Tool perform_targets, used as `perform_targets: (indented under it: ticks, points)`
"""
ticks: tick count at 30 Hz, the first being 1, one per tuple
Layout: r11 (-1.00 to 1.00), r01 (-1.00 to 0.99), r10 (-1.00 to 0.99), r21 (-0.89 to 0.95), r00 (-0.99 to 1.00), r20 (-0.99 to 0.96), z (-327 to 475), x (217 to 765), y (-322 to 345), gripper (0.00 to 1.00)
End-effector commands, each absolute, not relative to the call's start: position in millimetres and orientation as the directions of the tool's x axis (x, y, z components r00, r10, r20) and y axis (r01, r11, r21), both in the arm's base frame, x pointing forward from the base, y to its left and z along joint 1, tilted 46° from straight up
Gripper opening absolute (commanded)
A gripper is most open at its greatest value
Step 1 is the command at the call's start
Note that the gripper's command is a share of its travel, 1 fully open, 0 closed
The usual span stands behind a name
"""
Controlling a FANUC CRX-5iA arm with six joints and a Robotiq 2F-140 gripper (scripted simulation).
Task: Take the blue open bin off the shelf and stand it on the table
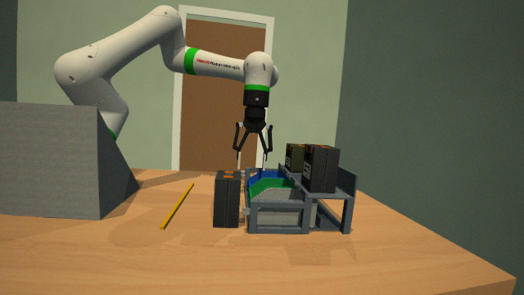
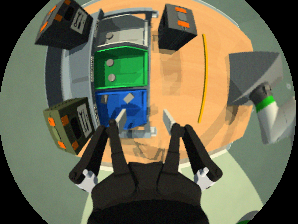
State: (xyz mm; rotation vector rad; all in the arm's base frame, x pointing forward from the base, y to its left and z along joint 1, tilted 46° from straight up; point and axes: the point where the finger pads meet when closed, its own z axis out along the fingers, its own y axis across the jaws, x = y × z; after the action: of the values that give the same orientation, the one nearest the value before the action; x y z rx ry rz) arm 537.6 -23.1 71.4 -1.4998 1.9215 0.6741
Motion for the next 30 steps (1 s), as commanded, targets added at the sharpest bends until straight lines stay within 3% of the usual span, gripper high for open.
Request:
perform_targets:
  ticks: [1, 7, 30]
  points:
    - [0.232, -0.972, -0.666, 0.027, -0.179, -0.724, 71, 538, -23, 0.57]
    - [0.232, -0.972, -0.666, 0.027, -0.179, -0.724, 40, 543, 8, 0.57]
    - [0.232, -0.972, -0.666, 0.027, -0.179, -0.724, 40, 543, 8, 0.57]
